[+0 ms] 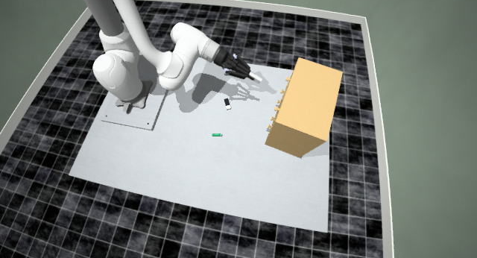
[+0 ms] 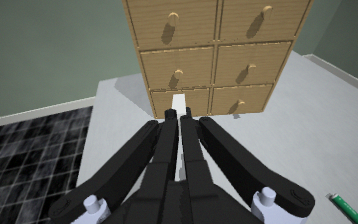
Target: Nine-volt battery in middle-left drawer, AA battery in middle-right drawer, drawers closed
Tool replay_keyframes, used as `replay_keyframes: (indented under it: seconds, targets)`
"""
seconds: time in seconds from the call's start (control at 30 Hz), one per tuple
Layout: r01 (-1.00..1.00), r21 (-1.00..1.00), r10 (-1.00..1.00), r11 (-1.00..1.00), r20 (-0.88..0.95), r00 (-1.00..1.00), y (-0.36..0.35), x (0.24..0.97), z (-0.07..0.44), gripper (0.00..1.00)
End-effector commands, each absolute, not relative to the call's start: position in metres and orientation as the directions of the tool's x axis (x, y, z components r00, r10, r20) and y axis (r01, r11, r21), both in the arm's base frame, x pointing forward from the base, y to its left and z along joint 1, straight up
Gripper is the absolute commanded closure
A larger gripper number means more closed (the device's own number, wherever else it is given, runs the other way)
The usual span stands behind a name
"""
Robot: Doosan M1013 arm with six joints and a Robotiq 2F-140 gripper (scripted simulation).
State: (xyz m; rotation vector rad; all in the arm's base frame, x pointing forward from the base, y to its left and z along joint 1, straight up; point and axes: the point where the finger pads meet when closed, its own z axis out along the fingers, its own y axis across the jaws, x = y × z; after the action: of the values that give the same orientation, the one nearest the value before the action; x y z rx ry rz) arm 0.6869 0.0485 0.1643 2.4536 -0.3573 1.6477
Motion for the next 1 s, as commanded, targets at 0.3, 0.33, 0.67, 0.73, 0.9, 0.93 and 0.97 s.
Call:
replay_keyframes:
  seconds: [0.3, 0.33, 0.67, 0.73, 0.9, 0.93, 0.97]
  targets:
    - [-0.288, 0.004, -0.133, -0.958, 0.881, 0.454, 0.051, 0.679, 0.173, 1.00]
    - [-0.288, 0.004, -0.136, -0.958, 0.875, 0.464, 0.051, 0.678, 0.174, 1.00]
    - [-0.289, 0.005, -0.166, -0.957, 0.810, 0.563, 0.054, 0.668, 0.184, 1.00]
    - [-0.289, 0.005, -0.166, -0.957, 0.810, 0.563, 0.054, 0.668, 0.184, 1.00]
    - [-0.288, 0.004, -0.179, -0.958, 0.775, 0.606, 0.055, 0.663, 0.188, 1.00]
    - [-0.287, 0.003, -0.181, -0.958, 0.768, 0.614, 0.056, 0.662, 0.189, 1.00]
    - [-0.288, 0.004, -0.184, -0.958, 0.761, 0.622, 0.056, 0.662, 0.190, 1.00]
